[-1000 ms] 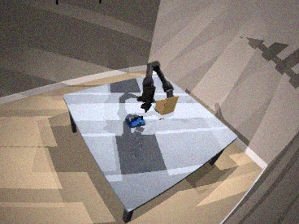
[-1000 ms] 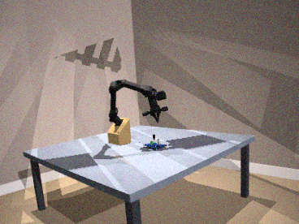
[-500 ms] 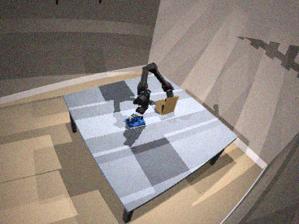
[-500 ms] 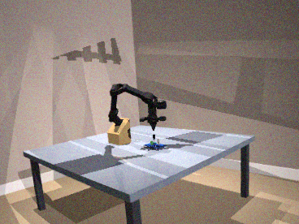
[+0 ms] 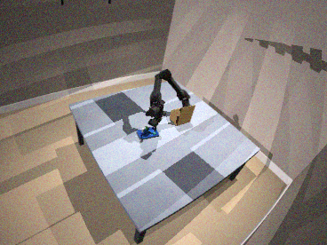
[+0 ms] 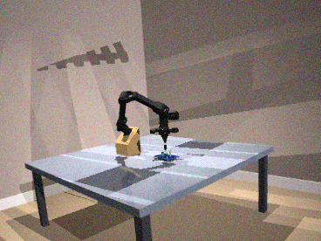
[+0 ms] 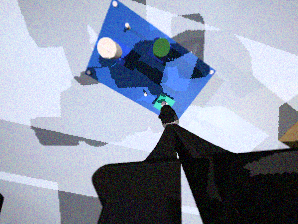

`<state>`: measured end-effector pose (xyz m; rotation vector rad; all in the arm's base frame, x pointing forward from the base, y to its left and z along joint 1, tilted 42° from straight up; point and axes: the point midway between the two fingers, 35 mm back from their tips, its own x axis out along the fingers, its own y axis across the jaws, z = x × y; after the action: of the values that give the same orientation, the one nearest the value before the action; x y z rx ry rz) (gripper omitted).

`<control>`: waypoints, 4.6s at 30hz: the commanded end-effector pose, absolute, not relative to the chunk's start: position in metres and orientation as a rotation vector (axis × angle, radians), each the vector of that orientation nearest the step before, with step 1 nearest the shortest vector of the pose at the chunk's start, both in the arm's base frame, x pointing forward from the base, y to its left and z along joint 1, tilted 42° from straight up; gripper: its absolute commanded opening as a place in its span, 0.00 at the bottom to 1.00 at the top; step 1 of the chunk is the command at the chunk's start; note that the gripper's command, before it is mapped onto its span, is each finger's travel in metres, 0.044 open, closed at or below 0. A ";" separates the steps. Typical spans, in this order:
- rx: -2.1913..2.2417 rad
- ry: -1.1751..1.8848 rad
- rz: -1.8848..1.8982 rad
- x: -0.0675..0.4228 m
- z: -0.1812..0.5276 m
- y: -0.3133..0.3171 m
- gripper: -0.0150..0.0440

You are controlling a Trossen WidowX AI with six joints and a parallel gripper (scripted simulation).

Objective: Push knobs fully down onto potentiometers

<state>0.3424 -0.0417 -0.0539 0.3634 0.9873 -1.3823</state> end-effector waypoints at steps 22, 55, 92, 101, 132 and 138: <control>0.351 0.987 -1.381 0.340 -0.061 -0.049 0.25; 0.351 0.987 -1.381 0.339 -0.067 -0.054 0.25; 0.351 0.987 -1.381 0.338 -0.077 -0.063 0.25; 0.350 0.987 -1.381 0.338 -0.080 -0.065 0.25; 0.350 0.987 -1.381 0.337 -0.082 -0.067 0.25; 0.350 0.987 -1.381 0.337 -0.082 -0.067 0.25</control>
<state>0.3366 -0.0629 -0.0797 0.3502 0.9925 -1.3766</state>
